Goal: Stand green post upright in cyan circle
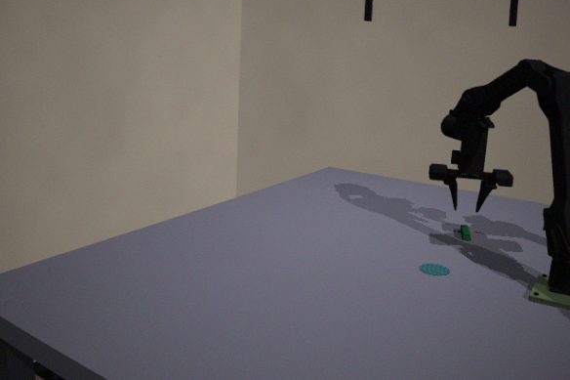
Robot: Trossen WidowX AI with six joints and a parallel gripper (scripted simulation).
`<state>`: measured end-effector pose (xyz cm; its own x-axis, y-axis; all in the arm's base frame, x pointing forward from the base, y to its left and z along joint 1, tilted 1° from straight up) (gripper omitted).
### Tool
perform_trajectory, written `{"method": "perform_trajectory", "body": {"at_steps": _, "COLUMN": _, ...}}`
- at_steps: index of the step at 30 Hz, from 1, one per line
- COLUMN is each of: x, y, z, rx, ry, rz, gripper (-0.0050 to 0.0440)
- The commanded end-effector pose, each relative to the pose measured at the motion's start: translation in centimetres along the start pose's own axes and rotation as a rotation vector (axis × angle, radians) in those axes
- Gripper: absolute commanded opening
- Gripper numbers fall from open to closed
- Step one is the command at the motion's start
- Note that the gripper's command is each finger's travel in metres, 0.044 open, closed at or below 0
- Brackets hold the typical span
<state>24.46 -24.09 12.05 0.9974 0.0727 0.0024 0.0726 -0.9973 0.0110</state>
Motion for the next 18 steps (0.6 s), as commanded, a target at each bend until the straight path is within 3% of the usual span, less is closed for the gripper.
{"method": "perform_trajectory", "body": {"at_steps": 1, "x": -0.1, "y": 0.0, "z": 0.8, "rx": 0.004, "ry": -0.008, "rz": 0.006, "gripper": 0.0232}}
{"method": "perform_trajectory", "body": {"at_steps": 18, "x": -0.1, "y": 0.0, "z": 3.4, "rx": 0.004, "ry": -0.008, "rz": 0.006, "gripper": 0.0232}}
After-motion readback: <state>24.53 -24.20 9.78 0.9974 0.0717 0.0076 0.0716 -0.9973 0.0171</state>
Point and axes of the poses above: the point midway between the two fingers, 35 mm back from their tips, its own z axis out along the fingers, its own x axis across the jaws, y = z × x, the point moved 4 cm from there along -z, back along the fingers, and after that the axes turned 13 degrees about z, right-handed, at the moved point
